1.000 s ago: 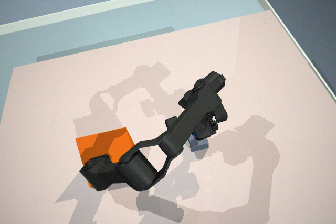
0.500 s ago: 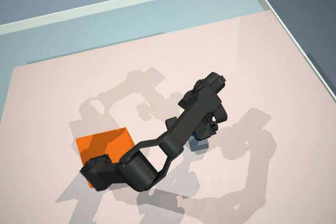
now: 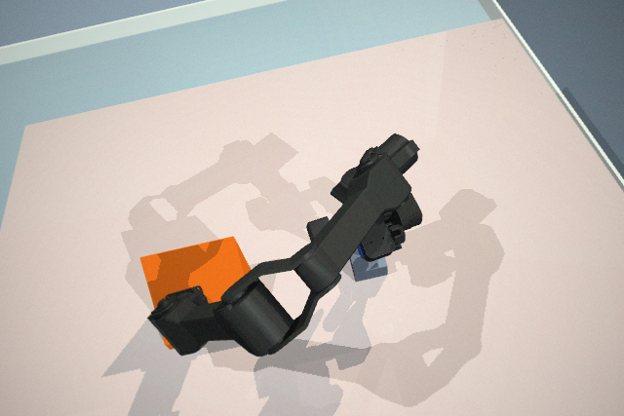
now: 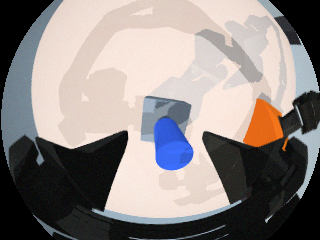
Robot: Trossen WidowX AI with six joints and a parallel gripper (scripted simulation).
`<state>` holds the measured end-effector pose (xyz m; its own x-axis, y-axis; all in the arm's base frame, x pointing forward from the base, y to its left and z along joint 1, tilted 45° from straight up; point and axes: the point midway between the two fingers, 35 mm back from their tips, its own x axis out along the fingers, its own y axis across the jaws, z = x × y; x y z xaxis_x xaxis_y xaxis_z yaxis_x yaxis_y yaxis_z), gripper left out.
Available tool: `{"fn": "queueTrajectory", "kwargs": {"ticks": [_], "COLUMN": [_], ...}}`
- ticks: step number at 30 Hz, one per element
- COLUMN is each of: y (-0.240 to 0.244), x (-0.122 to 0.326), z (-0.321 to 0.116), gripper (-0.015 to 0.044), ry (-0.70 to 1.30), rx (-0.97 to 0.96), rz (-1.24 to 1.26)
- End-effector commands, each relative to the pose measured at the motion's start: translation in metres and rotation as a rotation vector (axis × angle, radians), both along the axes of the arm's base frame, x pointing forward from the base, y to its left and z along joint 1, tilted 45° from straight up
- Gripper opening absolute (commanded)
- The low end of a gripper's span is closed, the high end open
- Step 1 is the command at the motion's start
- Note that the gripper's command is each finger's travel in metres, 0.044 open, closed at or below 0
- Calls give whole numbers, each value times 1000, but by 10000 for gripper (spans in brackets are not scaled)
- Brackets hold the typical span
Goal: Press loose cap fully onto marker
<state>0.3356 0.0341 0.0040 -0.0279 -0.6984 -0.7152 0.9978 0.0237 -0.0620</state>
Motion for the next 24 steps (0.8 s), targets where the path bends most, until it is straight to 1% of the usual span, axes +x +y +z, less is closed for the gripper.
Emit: {"fn": "queueTrajectory", "kwargs": {"ticks": [1,6,10,12,13,24], "y": [6,48,53,52,52,47], "x": [1,2,2,2,2,-1], "z": [6,47,53,53,52,47], "gripper": [440,440,440,387,361,72], "ry": [1,2,1,45,101,848], "rx": [2,4,2,4,6,33], "rz": [2,2,0,45,102,868]}}
